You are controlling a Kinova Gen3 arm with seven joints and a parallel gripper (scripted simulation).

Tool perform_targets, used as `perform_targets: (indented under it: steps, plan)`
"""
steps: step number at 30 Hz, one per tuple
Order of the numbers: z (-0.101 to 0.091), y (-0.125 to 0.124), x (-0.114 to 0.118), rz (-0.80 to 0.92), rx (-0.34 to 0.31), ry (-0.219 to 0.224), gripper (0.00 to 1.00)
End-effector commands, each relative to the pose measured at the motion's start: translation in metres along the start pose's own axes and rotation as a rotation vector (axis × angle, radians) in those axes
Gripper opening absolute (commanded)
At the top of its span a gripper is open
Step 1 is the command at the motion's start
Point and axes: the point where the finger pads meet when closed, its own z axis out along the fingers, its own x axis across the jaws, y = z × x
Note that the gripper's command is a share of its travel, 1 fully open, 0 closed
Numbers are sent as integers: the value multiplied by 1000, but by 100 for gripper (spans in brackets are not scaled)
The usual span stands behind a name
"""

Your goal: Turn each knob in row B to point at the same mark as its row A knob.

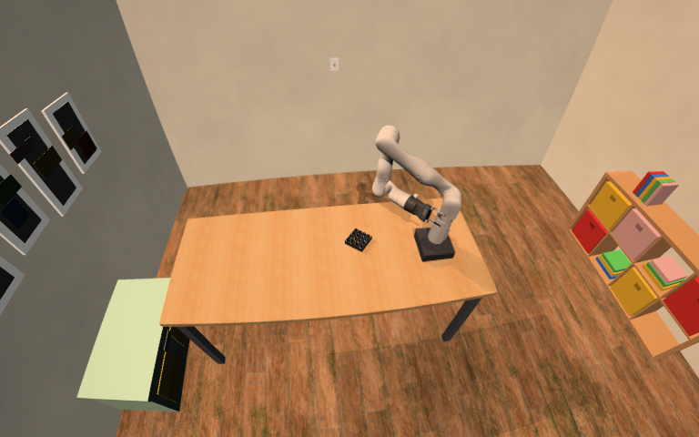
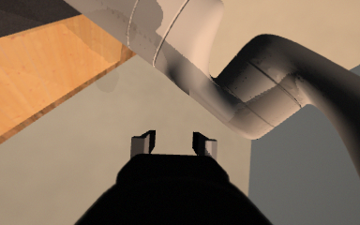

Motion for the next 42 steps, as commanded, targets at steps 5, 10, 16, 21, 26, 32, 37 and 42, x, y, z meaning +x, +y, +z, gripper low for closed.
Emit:
perform_targets:
  steps: [5, 10, 16, 21, 26, 32, 37, 42]
  plan:
    - [0, 0, 0, 0, 0, 0, 100]
    - [0, 0, 0, 0, 0, 0, 100]
    - [0, 0, 0, 0, 0, 0, 100]
    - [0, 0, 0, -2, 3, -1, 100]
    - [-6, 1, -4, -17, 29, -13, 100]
    - [-24, 4, -19, -69, 116, -50, 100]
    - [-40, 6, -32, -115, 199, -87, 100]
    - [-76, 15, -61, -223, 384, -170, 100]
